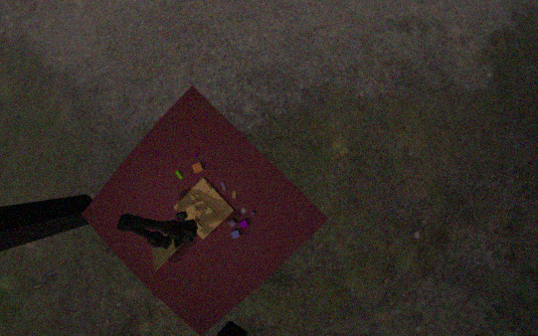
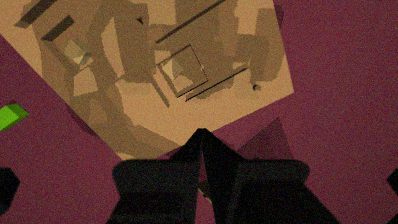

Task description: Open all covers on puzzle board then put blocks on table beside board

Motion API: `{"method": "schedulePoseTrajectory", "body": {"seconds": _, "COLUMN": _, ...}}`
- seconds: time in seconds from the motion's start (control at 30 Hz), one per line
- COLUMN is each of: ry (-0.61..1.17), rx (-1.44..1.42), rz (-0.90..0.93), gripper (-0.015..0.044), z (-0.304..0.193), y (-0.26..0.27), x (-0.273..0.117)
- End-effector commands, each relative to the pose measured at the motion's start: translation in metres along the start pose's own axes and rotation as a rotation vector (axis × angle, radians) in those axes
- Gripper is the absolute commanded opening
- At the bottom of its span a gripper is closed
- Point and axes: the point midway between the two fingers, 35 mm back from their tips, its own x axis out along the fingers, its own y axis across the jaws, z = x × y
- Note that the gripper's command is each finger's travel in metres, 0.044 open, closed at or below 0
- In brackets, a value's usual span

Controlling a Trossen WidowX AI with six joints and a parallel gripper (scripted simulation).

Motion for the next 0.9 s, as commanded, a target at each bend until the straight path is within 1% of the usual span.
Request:
{"method": "schedulePoseTrajectory", "body": {"seconds": 0.0, "ry": -0.001, "rx": 0.948, "rz": -0.006, "gripper": 0.0000, "z": -0.0251, "y": -0.0216, "x": -0.0031}}
{"method": "schedulePoseTrajectory", "body": {"seconds": 0.03, "ry": 0.000, "rx": 1.013, "rz": -0.006, "gripper": 0.0000, "z": -0.0264, "y": -0.0227, "x": -0.0031}}
{"method": "schedulePoseTrajectory", "body": {"seconds": 0.1, "ry": 0.000, "rx": 1.048, "rz": -0.005, "gripper": 0.0000, "z": -0.0273, "y": -0.0234, "x": -0.0031}}
{"method": "schedulePoseTrajectory", "body": {"seconds": 0.87, "ry": 0.000, "rx": 1.048, "rz": -0.005, "gripper": 0.0000, "z": -0.0273, "y": -0.0234, "x": -0.0031}}
